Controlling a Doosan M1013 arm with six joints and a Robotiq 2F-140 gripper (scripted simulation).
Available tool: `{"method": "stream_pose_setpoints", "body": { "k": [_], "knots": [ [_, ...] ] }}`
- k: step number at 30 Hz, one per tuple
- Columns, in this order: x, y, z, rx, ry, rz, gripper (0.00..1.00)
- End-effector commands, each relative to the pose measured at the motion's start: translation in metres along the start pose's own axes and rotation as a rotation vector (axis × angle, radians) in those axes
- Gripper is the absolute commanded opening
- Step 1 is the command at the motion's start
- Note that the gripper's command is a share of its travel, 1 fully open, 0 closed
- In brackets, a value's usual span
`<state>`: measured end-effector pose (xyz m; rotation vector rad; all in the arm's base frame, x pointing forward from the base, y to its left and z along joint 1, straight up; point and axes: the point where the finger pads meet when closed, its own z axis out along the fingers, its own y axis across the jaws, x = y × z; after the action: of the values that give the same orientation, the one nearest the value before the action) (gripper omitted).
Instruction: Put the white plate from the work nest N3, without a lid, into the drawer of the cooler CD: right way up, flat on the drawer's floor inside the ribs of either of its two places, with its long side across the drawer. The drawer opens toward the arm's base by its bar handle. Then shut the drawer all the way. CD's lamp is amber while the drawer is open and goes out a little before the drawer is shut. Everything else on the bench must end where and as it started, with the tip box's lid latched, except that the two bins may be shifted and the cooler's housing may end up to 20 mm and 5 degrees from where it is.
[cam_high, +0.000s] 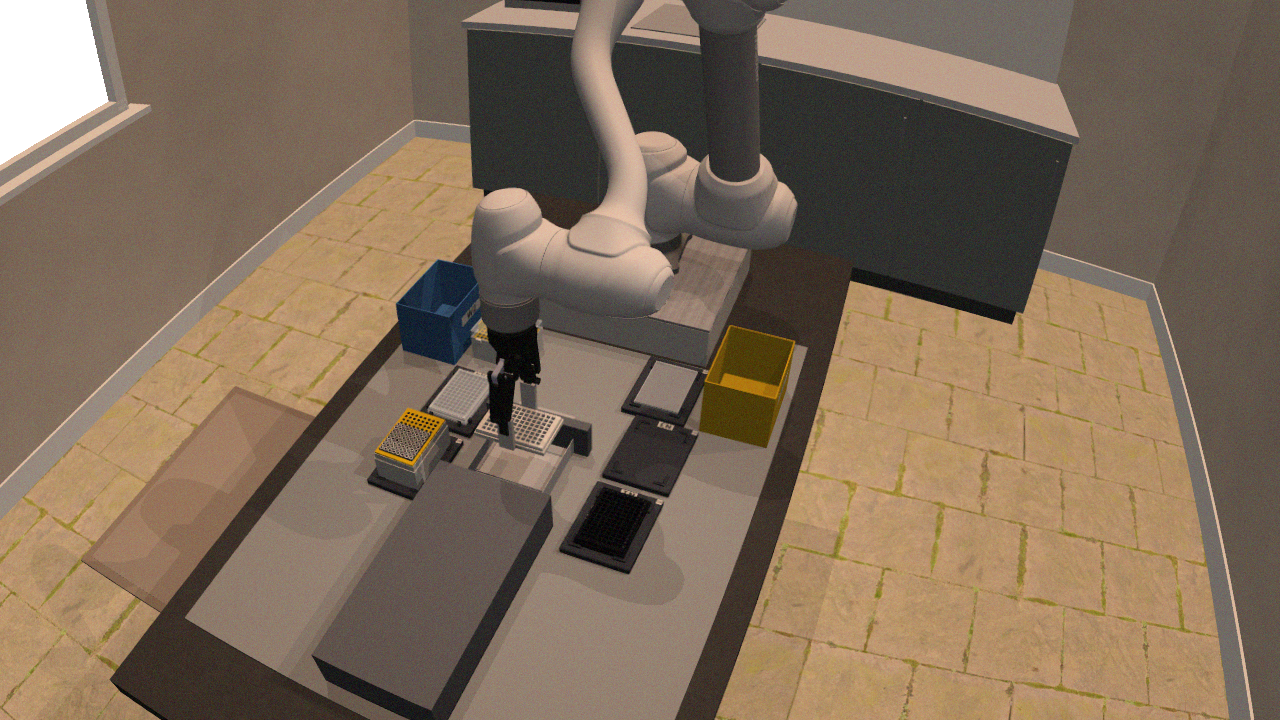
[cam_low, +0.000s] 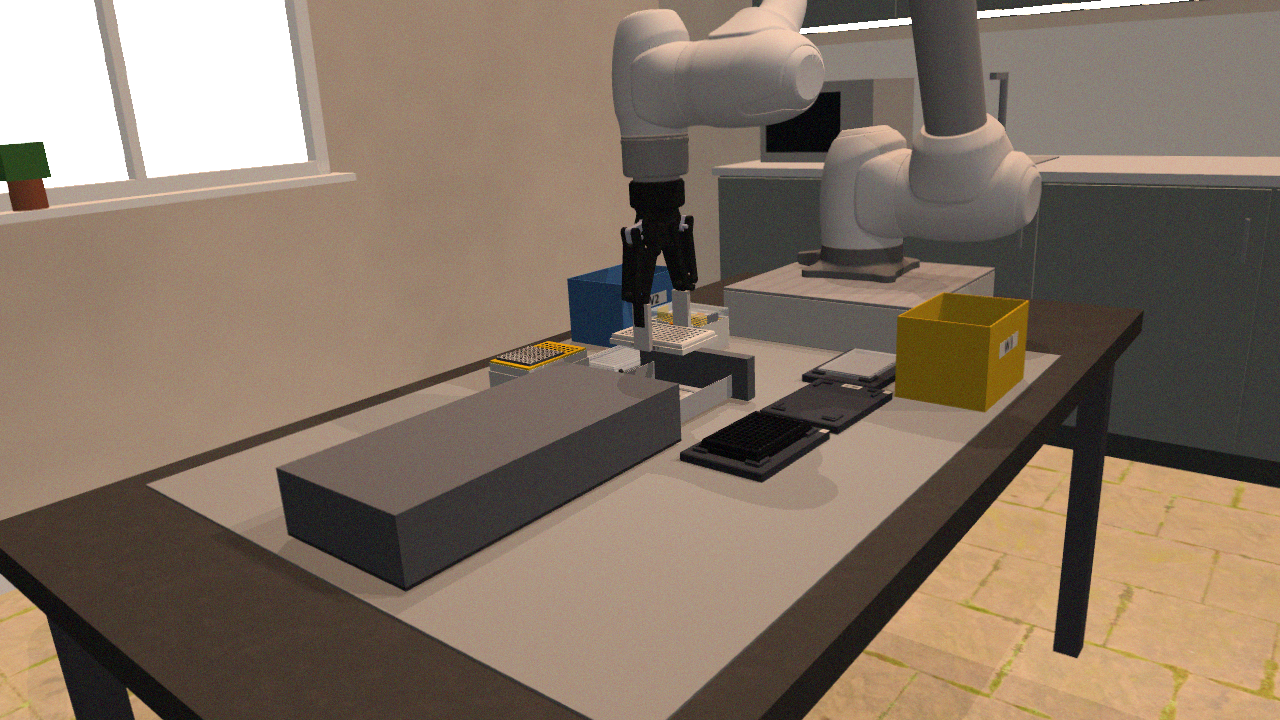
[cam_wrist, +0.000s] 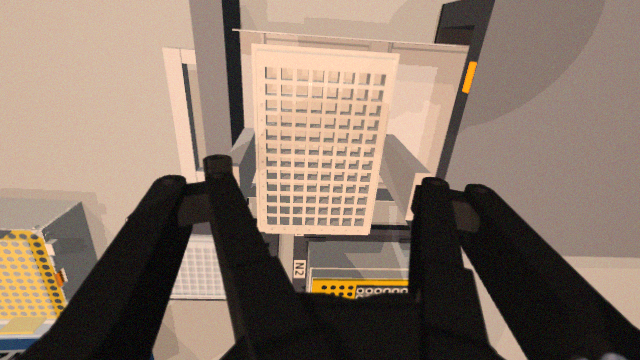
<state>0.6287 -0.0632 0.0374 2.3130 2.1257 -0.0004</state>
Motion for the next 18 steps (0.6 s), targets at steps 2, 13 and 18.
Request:
{"method": "stream_pose_setpoints", "body": {
  "k": [2, 13, 18],
  "knots": [
    [0.000, 0.000, 0.004, 0.000, 0.000, 0.000, 0.00],
    [0.000, 0.000, 0.018, 0.000, 0.000, 0.000, 0.00],
    [0.000, 0.000, 0.024, 0.000, 0.000, 0.000, 0.00]
  ]
}}
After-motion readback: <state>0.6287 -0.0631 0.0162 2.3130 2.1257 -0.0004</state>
